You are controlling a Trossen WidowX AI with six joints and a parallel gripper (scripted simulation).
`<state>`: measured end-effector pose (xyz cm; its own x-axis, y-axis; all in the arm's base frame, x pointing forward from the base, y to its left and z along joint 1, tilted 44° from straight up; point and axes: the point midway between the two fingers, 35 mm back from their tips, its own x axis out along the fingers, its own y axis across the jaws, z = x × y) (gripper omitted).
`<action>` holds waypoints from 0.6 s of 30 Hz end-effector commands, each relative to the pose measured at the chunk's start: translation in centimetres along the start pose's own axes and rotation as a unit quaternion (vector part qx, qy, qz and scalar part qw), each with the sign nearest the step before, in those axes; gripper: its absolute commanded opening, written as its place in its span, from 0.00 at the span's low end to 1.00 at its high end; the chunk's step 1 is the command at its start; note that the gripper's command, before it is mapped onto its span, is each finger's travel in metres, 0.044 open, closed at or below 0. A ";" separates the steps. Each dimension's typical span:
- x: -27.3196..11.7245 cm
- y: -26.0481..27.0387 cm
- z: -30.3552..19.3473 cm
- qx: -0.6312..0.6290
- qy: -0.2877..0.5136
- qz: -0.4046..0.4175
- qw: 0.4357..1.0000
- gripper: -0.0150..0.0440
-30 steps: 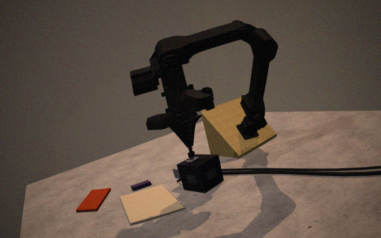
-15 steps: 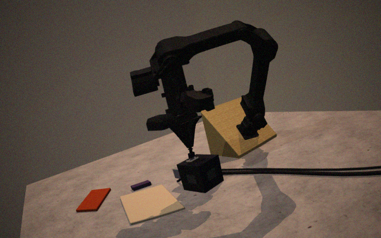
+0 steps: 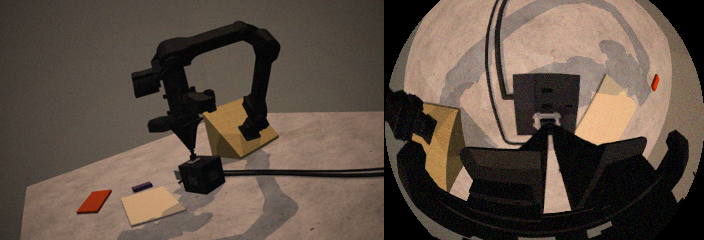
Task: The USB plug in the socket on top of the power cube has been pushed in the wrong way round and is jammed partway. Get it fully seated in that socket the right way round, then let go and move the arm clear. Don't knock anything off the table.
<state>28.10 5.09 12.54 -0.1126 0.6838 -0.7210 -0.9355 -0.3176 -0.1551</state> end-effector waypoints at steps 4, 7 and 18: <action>0.1 0.0 0.0 0.002 -0.001 -0.001 1.000 0.25; 0.2 0.0 0.0 0.002 -0.001 -0.001 1.000 0.25; 0.3 0.0 0.0 0.002 -0.001 -0.001 1.000 0.25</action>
<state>28.09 5.20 12.42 -0.1110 0.6840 -0.7209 -0.9359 -0.3160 -0.1558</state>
